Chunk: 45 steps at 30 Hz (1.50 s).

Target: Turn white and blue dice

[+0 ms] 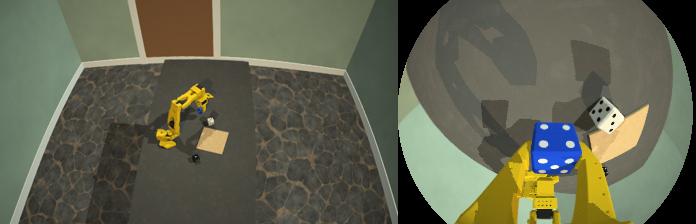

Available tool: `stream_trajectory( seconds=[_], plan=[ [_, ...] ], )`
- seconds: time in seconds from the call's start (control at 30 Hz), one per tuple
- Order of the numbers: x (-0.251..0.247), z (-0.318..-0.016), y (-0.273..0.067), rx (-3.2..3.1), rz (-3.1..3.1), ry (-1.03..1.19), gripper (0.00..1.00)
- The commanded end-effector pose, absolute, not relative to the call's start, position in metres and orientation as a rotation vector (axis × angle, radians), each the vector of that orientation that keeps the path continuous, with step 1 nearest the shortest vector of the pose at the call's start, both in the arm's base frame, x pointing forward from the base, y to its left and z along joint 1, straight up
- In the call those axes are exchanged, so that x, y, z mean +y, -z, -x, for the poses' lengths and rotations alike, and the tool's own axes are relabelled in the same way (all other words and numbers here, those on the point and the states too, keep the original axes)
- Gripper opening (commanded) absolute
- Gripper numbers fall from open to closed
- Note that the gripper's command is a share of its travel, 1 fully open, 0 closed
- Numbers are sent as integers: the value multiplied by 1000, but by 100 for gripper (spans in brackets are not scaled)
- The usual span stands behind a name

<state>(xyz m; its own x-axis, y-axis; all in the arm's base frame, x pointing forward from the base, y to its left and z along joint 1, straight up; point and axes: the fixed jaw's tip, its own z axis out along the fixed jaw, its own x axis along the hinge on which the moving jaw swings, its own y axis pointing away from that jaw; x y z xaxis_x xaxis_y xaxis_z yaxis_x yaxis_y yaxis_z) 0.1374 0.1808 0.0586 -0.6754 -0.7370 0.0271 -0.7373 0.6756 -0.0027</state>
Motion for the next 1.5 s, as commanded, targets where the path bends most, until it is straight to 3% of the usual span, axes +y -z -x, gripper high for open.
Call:
stream_trajectory(
  seconds=[0.0,0.27,0.7,1.07,1.47],
  plan=[
    [178,-152,-72,-2950,-1190,30,0],
    [155,-179,-71,-3032,-966,26,0],
    [70,-233,-68,-3170,-313,11,0],
    [33,-244,-67,-3185,-64,6,0],
    [25,-245,-68,-3189,-18,5,0]
  ],
)
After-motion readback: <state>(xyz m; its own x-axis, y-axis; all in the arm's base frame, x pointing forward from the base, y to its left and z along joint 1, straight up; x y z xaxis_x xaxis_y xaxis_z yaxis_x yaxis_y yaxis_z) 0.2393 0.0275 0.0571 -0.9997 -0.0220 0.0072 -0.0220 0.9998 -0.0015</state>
